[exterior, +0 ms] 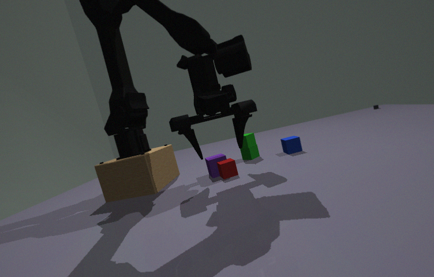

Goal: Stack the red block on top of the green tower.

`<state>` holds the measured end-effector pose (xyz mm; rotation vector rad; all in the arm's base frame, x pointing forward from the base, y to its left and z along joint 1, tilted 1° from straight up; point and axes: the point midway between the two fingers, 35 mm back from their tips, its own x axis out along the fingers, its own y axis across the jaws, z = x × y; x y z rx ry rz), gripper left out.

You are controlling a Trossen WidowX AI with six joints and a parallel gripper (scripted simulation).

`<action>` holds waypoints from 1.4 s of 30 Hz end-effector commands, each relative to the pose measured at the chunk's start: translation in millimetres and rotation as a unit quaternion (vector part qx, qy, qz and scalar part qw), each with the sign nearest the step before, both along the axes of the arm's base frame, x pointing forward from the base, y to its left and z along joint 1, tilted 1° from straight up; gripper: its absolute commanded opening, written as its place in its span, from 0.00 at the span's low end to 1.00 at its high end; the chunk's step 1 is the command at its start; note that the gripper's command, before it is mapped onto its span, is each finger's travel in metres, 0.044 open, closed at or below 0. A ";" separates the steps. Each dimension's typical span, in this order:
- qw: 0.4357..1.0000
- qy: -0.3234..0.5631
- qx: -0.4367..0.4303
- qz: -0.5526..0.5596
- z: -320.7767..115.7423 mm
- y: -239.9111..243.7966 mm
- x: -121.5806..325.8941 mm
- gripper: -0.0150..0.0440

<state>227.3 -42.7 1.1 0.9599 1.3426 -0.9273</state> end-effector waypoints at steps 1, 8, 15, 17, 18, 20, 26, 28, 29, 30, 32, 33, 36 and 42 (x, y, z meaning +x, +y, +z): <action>1.000 -0.004 0.001 -0.001 -4.4 1.2 2.0 1.00; 1.000 -0.004 0.001 -0.001 -12.8 1.3 2.9 1.00; 1.000 -0.004 0.001 -0.001 -24.2 1.4 3.6 1.00; 1.000 -0.004 0.001 -0.001 -27.5 1.5 3.7 1.00; 1.000 -0.004 0.001 -0.001 -29.1 1.6 3.7 1.00; 1.000 -0.004 0.001 -0.001 -32.3 1.6 3.7 1.00; 1.000 -0.004 0.001 -0.001 -41.8 2.0 3.4 1.00; 1.000 -0.004 0.001 -0.001 -45.0 2.1 3.2 1.00; 1.000 -0.004 0.001 -0.001 -46.3 2.1 3.2 1.00; 1.000 -0.004 0.001 -0.001 -47.0 2.2 3.1 1.00; 1.000 -0.004 0.001 -0.001 -47.3 2.2 3.1 1.00; 1.000 -0.004 0.001 -0.001 -47.3 2.2 3.1 1.00; 1.000 -0.004 0.001 -0.001 -47.3 2.2 3.1 1.00; 1.000 -0.004 0.001 -0.001 -47.3 2.2 3.1 1.00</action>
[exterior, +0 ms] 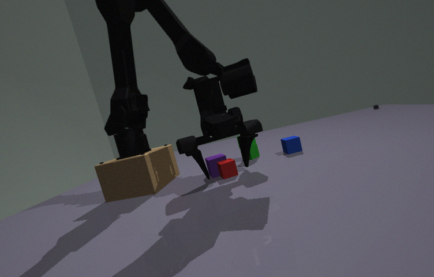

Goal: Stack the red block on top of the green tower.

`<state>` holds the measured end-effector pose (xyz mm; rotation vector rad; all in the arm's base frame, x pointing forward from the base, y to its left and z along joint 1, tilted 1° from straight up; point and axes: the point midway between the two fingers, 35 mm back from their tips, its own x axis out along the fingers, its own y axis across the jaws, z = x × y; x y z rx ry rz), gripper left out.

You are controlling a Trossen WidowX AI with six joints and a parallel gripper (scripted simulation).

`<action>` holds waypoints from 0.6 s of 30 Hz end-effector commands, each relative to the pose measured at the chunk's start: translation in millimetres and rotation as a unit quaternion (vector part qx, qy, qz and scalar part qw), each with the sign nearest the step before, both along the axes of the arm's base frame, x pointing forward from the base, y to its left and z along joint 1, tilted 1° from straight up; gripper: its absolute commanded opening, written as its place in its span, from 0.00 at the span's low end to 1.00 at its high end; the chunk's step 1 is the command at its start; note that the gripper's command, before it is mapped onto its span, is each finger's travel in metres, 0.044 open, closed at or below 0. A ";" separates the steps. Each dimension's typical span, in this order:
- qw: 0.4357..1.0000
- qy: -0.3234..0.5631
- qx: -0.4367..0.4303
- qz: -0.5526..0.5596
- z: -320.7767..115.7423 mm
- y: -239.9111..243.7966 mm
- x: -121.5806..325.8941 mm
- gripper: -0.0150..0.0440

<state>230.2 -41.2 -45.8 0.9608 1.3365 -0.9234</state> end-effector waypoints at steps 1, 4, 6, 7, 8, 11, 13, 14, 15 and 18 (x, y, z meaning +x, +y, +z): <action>1.000 0.000 0.002 -0.001 -0.3 0.7 0.1 1.00; 1.000 0.000 0.002 -0.001 0.0 0.7 0.1 0.91; 1.000 0.000 0.002 -0.001 0.0 0.7 0.1 0.82; 1.000 0.000 0.002 -0.001 0.0 0.7 0.1 0.78; 1.000 0.000 0.002 -0.001 0.0 0.7 0.1 0.73; 1.000 0.000 0.002 -0.001 0.0 0.7 0.1 0.60; 1.000 0.000 0.002 -0.001 0.0 0.7 0.1 0.51; 1.000 0.000 0.002 -0.001 0.0 0.7 0.1 0.50; 1.000 0.000 0.002 -0.001 0.0 0.7 0.1 0.49; 1.000 0.000 0.002 -0.001 0.0 0.7 0.1 0.45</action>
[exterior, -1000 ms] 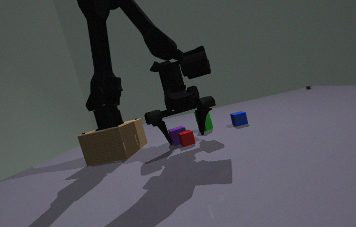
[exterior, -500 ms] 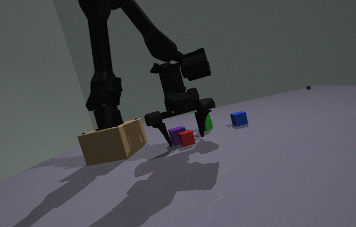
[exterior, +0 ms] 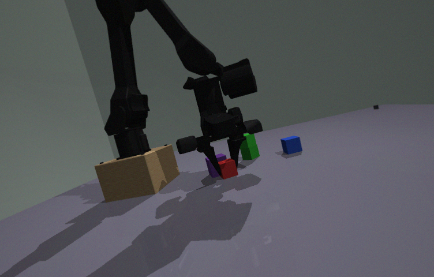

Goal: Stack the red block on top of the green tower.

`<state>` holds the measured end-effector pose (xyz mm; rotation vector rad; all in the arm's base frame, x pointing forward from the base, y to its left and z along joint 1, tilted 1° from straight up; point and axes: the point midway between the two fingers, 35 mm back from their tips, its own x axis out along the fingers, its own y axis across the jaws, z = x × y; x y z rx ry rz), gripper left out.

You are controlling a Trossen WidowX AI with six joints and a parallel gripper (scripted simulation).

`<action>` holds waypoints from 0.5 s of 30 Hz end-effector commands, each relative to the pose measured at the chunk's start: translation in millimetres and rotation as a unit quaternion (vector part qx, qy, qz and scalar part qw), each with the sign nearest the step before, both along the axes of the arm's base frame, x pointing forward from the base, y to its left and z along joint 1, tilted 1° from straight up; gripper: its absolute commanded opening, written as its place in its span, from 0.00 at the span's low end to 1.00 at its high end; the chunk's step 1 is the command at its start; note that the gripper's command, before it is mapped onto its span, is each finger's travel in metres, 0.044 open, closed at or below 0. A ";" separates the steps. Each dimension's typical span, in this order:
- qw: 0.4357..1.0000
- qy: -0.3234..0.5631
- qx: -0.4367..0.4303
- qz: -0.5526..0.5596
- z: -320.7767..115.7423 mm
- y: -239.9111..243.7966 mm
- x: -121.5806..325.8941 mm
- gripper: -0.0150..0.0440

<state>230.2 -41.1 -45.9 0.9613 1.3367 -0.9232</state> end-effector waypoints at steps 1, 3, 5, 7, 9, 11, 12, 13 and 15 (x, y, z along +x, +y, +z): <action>1.000 0.000 0.002 -0.001 0.0 0.6 0.1 0.44; 1.000 0.000 0.002 -0.001 0.7 0.6 0.1 0.39; 1.000 0.000 0.002 -0.001 4.2 0.4 0.3 0.30; 1.000 0.000 0.002 -0.001 10.2 0.1 0.4 0.25; 1.000 0.000 0.002 -0.001 18.0 -0.1 0.4 0.25; 1.000 -0.001 0.002 -0.001 26.4 -0.3 0.2 0.25; 1.000 -0.001 0.002 -0.001 31.3 -0.5 0.0 0.25; 1.000 -0.001 0.002 -0.001 36.2 -0.5 -0.1 0.25; 1.000 -0.001 0.002 -0.001 45.9 -0.7 -0.4 0.25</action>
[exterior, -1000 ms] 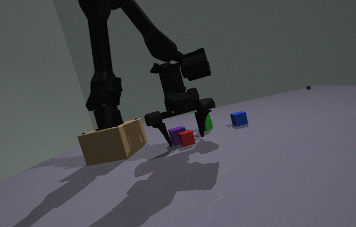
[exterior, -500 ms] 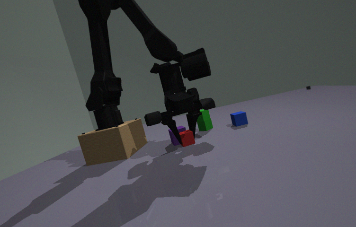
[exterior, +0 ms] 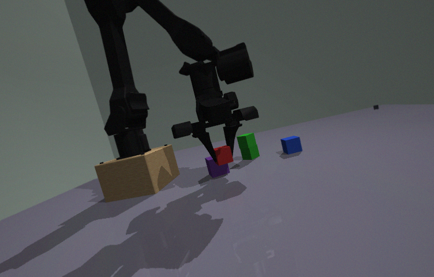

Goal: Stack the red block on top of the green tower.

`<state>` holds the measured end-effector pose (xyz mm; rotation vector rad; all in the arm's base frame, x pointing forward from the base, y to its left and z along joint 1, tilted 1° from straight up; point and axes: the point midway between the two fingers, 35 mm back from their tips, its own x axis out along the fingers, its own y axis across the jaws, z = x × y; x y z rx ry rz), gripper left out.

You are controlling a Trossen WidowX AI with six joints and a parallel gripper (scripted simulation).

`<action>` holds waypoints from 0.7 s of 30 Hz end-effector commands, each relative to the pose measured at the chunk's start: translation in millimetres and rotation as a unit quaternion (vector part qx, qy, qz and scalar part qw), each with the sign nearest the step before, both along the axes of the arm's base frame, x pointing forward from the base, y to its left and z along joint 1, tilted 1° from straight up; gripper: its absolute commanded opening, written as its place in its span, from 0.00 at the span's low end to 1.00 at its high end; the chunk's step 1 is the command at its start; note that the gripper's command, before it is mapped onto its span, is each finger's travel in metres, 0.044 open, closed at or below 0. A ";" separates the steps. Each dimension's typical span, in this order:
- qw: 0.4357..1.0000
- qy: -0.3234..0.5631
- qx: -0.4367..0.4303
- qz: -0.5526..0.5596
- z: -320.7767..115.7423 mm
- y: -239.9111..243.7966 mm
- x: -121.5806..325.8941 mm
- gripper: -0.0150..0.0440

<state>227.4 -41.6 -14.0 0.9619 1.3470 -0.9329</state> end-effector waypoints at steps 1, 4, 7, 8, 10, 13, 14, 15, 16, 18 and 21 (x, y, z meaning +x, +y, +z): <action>1.000 -0.007 0.001 0.001 18.8 -0.3 2.3 0.25; 1.000 -0.007 0.001 0.001 32.5 -0.5 1.9 0.25; 1.000 -0.007 0.001 0.001 45.6 -0.7 1.6 0.25; 1.000 -0.007 0.001 0.001 50.0 -0.7 1.5 0.25; 1.000 -0.007 0.000 0.001 59.0 -0.8 1.3 0.25; 1.000 -0.007 0.000 0.001 72.8 -1.0 0.9 0.25; 1.000 -0.007 0.000 0.001 78.4 -1.1 0.7 0.25; 1.000 -0.007 0.000 0.001 83.5 -1.1 0.4 0.25; 1.000 -0.007 0.000 0.001 86.6 -1.1 0.2 0.25; 1.000 -0.007 0.000 0.001 87.6 -1.1 0.1 0.25; 1.000 -0.007 0.000 0.001 86.6 -1.7 0.5 0.25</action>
